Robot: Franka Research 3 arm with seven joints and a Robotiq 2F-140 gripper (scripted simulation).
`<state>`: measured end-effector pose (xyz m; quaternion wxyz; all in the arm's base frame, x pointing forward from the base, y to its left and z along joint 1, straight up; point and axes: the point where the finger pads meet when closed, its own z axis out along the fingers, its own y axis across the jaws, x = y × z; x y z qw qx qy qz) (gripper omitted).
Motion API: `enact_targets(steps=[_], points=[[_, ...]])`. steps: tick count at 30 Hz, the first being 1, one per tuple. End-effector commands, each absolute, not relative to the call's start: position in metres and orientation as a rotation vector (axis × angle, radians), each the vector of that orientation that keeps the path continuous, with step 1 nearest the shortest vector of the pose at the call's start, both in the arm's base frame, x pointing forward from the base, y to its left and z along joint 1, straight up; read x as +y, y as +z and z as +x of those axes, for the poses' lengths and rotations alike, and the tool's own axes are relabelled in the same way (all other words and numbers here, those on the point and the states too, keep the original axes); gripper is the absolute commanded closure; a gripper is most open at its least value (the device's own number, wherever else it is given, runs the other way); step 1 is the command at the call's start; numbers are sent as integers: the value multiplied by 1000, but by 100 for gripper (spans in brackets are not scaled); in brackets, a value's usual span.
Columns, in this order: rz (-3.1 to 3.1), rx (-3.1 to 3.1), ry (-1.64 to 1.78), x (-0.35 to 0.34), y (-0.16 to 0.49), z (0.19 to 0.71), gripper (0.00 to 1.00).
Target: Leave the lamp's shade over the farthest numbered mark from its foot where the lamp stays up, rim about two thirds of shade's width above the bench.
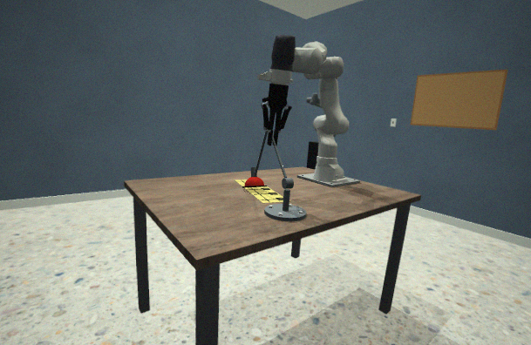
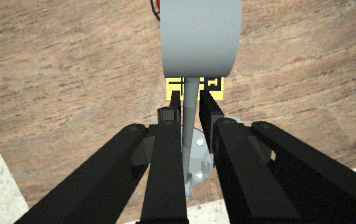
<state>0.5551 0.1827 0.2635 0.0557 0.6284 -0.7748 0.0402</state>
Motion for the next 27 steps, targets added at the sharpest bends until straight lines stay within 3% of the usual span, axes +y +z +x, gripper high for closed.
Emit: enact_targets(steps=[1, 27], points=[[1908, -2346, 120, 182, 264, 554, 90], [1902, -2360, 127, 192, 273, 559, 90]])
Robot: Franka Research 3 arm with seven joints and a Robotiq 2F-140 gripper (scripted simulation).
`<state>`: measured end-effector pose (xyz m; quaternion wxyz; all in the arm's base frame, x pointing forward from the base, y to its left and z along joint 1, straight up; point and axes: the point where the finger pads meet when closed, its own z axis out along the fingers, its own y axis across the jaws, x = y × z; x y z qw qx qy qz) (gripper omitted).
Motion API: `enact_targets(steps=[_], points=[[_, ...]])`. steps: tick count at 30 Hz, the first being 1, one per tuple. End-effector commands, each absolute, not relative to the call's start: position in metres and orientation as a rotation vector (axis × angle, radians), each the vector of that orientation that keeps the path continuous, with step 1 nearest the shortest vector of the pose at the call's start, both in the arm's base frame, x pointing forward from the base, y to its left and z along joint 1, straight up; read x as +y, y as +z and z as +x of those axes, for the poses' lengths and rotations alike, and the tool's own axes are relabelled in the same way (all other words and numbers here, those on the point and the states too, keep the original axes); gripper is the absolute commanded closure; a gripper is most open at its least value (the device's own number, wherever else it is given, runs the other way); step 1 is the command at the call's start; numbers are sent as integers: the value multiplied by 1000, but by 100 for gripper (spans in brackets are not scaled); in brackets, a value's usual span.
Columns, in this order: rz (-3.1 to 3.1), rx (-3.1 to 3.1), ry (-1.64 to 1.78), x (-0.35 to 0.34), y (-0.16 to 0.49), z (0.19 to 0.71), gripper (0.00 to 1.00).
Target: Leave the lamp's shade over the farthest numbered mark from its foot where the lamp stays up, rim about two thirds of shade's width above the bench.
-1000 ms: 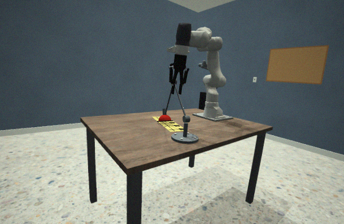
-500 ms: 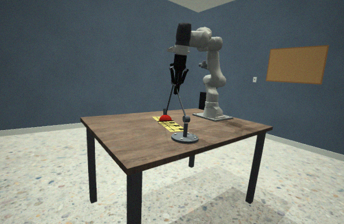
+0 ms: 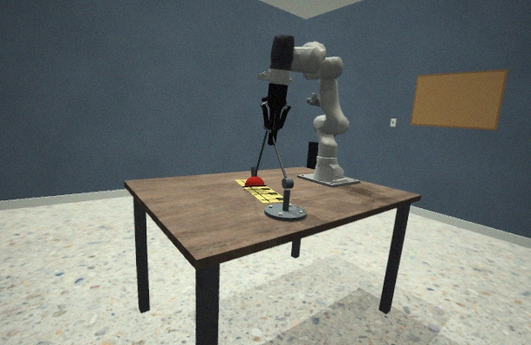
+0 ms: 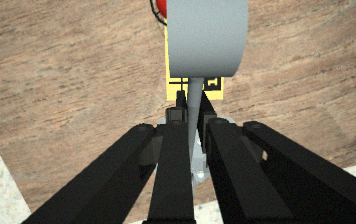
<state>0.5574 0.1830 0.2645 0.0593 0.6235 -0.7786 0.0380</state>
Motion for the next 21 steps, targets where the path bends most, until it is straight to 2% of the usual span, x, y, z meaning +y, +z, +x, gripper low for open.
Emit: enact_targets(steps=[1, 21], points=[[1901, -2360, 127, 194, 274, 559, 90], [1898, -2365, 130, 201, 281, 562, 90]])
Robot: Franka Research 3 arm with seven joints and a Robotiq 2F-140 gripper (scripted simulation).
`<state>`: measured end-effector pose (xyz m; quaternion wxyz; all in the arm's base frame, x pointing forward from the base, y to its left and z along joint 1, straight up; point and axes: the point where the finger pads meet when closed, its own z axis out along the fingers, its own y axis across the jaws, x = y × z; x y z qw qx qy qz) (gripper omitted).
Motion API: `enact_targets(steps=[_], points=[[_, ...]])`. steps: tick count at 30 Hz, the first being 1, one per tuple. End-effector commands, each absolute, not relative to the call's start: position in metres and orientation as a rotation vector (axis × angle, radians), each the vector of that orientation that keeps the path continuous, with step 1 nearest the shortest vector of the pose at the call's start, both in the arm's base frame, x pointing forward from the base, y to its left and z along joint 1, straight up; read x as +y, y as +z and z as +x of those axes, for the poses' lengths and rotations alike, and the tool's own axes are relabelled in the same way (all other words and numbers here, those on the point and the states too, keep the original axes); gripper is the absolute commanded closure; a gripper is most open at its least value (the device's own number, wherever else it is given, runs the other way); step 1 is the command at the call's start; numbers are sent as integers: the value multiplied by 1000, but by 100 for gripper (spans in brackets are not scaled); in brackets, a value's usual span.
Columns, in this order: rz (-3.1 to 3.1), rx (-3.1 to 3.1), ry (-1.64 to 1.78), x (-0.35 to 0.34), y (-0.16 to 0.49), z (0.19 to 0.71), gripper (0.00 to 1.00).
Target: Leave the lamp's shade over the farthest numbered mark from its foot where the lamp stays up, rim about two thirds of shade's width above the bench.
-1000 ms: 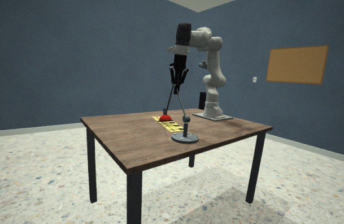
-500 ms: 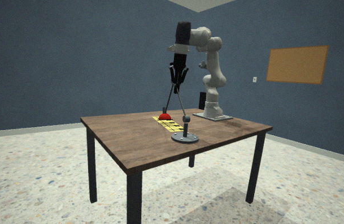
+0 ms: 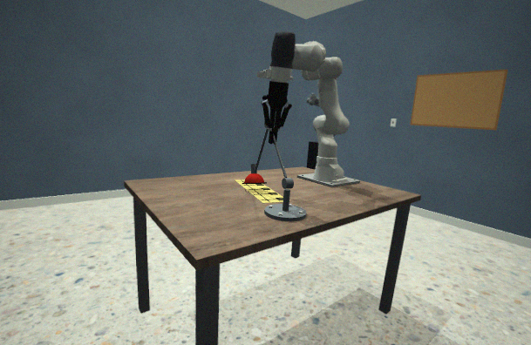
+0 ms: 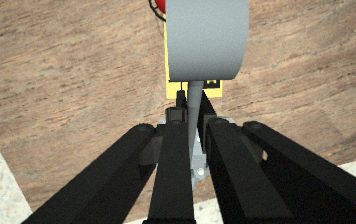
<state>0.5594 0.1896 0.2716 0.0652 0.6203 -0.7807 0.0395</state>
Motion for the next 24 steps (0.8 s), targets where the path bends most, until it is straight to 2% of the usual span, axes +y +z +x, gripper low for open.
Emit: enact_targets(steps=[1, 24], points=[[1898, -2365, 130, 201, 281, 562, 90], [1883, -2360, 124, 206, 285, 563, 90]])
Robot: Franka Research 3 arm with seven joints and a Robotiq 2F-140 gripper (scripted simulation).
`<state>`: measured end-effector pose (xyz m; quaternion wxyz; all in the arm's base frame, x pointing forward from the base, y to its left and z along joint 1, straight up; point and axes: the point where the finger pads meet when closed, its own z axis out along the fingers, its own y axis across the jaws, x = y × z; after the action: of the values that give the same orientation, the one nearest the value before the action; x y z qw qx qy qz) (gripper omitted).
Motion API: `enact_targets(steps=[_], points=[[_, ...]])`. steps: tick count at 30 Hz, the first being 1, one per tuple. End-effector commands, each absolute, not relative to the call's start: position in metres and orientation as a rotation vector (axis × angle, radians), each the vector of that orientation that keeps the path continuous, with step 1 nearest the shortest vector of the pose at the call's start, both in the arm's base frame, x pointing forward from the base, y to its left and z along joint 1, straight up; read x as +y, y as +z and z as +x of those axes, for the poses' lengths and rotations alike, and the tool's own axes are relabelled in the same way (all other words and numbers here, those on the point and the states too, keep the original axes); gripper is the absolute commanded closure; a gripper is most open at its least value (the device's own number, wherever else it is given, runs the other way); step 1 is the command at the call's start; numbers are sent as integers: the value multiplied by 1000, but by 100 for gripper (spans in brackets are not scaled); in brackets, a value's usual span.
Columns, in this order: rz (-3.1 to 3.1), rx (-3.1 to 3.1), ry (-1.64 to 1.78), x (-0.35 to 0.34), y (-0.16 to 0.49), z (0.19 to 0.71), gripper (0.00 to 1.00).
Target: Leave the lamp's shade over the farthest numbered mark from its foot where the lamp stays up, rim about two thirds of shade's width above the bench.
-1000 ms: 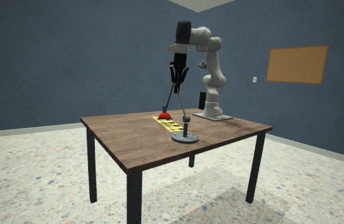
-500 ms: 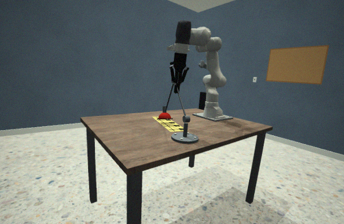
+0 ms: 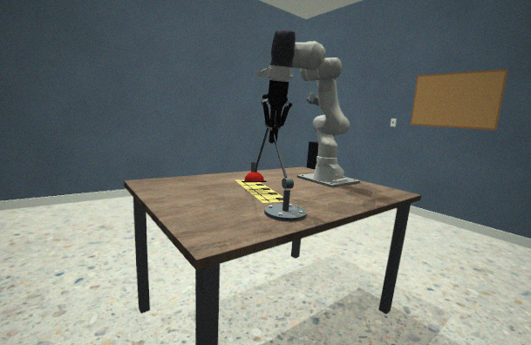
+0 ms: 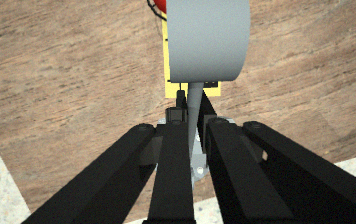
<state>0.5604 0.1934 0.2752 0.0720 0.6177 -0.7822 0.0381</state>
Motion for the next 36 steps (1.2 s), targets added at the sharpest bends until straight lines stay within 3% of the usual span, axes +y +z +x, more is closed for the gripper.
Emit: enact_targets(steps=[1, 36], points=[[1882, -2360, 124, 206, 285, 563, 90], [1892, -2364, 129, 222, 298, 567, 90]])
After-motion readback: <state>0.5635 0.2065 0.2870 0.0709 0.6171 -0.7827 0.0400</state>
